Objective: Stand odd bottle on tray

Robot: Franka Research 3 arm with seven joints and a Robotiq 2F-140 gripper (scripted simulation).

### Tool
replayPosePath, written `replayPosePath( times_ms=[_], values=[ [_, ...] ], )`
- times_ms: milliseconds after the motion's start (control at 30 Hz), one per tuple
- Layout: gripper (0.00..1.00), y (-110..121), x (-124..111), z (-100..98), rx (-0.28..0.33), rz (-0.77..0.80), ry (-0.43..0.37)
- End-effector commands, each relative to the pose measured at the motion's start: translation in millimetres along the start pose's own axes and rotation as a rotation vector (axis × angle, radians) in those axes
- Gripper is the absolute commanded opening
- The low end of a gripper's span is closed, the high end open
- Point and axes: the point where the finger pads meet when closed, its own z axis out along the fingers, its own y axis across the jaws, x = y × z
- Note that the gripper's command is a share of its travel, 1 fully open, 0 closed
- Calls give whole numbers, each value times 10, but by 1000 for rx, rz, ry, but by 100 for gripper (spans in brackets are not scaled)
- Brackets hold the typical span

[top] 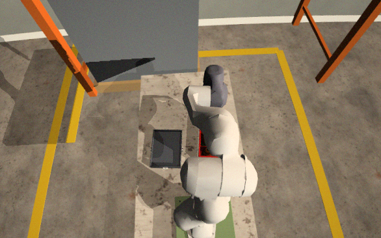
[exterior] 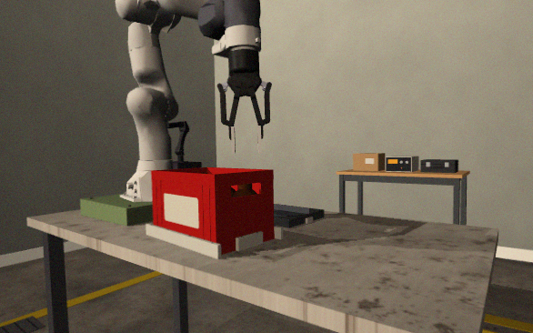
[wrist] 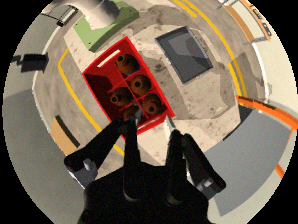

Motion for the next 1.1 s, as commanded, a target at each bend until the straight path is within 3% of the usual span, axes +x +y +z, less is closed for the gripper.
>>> replayPosePath(
  times_ms=[0, 300, 333, 1067],
  values=[
    [44, -52, 28, -64, 15, 17, 9],
    [44, -51, 28, -97, 15, 17, 9],
    [10, -51, 28, -97, 15, 17, 9],
    [10, -51, 28, -97, 15, 17, 9]
  ],
)
